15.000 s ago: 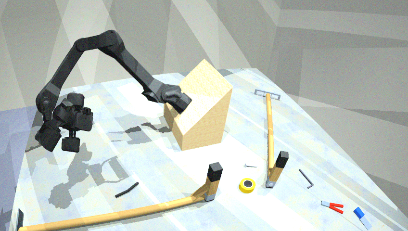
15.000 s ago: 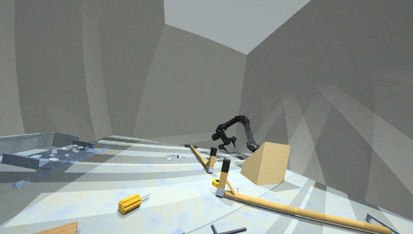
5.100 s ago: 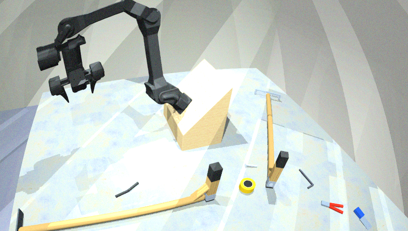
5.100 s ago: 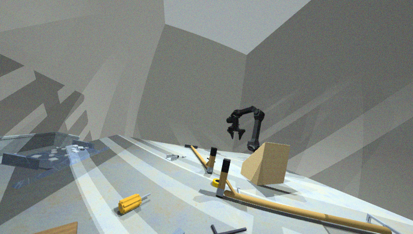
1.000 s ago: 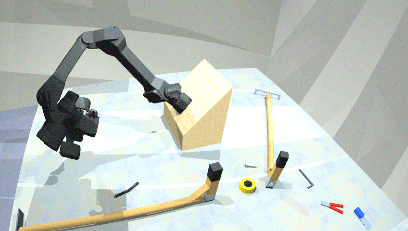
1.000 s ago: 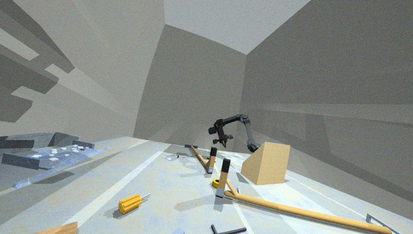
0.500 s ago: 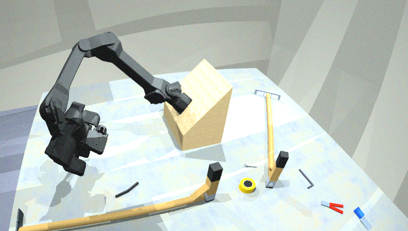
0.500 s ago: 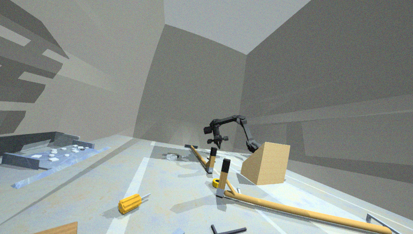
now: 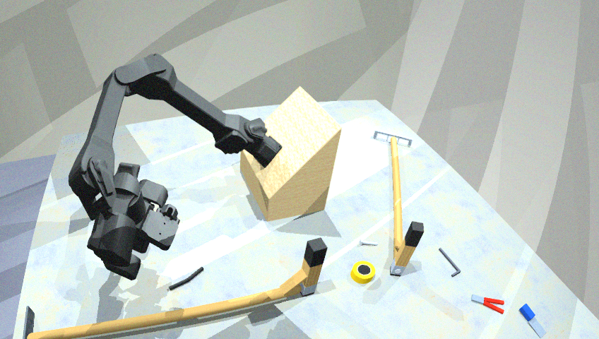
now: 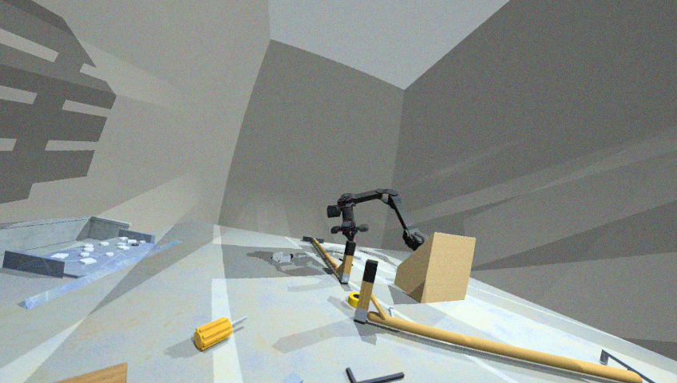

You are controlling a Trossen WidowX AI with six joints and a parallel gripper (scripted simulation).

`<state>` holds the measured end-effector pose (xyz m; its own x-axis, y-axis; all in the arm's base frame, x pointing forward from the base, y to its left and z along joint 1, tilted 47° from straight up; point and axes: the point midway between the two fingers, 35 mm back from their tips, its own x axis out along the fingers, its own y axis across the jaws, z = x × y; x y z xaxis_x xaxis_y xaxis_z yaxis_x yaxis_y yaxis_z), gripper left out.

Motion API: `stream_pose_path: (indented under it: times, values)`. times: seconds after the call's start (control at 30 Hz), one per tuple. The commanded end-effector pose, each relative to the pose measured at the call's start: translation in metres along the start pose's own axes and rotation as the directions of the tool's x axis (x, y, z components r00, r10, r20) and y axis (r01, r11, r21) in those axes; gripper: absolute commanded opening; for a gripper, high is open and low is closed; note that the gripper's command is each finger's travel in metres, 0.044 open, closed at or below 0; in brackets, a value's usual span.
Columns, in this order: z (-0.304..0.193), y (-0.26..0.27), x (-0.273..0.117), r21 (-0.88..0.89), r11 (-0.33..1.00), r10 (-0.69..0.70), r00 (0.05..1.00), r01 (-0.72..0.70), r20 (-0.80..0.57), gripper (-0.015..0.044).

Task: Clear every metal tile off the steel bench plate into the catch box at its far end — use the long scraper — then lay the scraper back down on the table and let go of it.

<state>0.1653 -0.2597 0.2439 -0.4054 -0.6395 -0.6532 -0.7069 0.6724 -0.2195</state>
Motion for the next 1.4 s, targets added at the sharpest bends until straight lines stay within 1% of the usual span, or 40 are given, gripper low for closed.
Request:
stream_pose_path:
  times: [0.0,0.7,1.37]
  values:
    - [0.018,-0.008,-0.005,0.033,0.999,-0.022,1.0,0.021,0.017,0.0]
    - [0.109,-0.028,-0.037,0.175,0.98,-0.116,0.99,0.099,0.086,0.0]
    - [0.198,-0.021,-0.072,0.307,0.942,-0.192,0.97,0.139,0.15,0.0]
